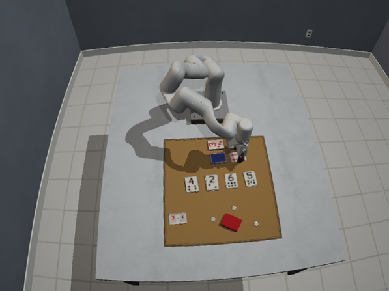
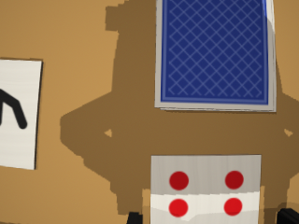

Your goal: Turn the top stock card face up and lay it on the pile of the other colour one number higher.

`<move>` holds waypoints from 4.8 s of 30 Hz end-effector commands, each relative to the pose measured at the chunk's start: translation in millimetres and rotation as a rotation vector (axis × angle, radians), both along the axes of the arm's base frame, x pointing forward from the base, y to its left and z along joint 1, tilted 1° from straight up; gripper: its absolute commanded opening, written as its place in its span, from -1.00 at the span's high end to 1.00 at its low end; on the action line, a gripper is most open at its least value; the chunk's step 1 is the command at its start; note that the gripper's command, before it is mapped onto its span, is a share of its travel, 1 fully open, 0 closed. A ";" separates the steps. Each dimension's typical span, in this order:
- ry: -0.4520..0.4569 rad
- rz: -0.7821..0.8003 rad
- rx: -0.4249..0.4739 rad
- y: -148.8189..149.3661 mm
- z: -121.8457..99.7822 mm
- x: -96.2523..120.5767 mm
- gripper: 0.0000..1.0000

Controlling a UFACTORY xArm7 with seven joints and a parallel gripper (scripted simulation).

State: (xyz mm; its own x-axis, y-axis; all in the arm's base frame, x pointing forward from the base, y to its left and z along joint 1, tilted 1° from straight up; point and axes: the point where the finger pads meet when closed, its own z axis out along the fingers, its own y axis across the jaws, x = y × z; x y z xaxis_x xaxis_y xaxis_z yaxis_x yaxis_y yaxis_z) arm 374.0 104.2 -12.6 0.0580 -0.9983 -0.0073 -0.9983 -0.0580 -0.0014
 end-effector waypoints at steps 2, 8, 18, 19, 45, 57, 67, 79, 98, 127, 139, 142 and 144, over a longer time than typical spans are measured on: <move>-0.003 0.000 0.001 0.5 1.2 1.0 -0.73; -0.003 0.000 0.001 0.5 1.2 1.0 -0.73; -0.003 0.000 0.001 0.5 0.7 1.1 -0.73; -0.003 0.000 0.001 0.5 0.4 1.2 -0.73; -0.003 0.000 0.001 1.0 -6.5 2.1 -0.73; -0.003 0.000 0.001 1.0 -6.5 2.1 -0.73; -0.003 0.000 0.001 1.0 -8.8 2.1 -0.73; -0.003 0.000 0.001 1.0 -9.5 2.1 -0.73; -0.003 0.000 0.001 1.0 -9.5 2.1 -0.49; -0.003 0.000 0.001 1.0 -9.5 2.1 -0.48; -0.003 0.000 0.001 1.0 -9.5 2.1 -0.48; -0.003 0.000 0.001 1.0 -9.5 2.1 -0.48; -0.003 0.000 0.001 1.0 -9.3 2.1 -0.48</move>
State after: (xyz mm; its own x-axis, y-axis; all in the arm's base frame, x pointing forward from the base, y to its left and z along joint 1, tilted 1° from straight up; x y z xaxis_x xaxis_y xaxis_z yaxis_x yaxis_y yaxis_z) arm 375.1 104.7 -23.3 0.0580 -0.9983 -0.0073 -0.9983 -0.0580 -0.0014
